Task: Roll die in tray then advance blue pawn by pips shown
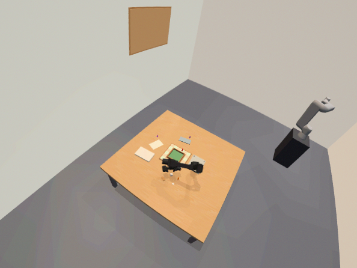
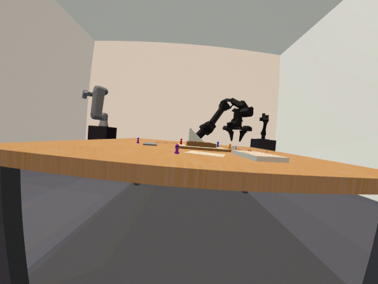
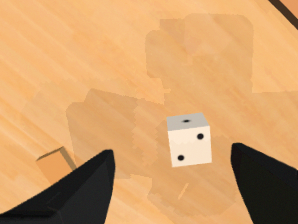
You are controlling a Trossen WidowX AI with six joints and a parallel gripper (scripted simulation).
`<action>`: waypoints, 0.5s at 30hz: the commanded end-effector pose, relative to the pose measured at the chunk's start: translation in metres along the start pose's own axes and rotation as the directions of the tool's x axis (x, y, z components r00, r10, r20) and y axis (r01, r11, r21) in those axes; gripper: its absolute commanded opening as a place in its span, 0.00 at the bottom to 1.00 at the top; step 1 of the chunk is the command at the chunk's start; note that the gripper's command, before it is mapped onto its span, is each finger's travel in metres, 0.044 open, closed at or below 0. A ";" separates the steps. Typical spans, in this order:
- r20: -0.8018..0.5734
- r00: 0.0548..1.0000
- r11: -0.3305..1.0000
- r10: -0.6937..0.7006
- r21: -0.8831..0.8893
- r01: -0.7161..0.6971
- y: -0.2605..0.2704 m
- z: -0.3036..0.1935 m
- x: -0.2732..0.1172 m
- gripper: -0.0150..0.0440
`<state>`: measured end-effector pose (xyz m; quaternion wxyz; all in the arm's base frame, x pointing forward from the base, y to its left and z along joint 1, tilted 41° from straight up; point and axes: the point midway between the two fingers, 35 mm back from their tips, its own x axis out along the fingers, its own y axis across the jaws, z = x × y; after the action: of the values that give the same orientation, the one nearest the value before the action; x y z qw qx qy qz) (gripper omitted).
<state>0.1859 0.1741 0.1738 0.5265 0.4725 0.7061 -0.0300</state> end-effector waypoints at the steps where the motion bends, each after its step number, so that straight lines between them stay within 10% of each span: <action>1: -0.038 0.999 0.997 -0.004 -0.078 0.001 -0.012 -0.010 -0.001 0.72; 15: -0.039 0.999 0.997 -0.004 -0.078 0.001 -0.012 -0.011 0.018 0.72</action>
<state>0.1696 0.1833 0.1636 0.5312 0.4510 0.7171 0.0106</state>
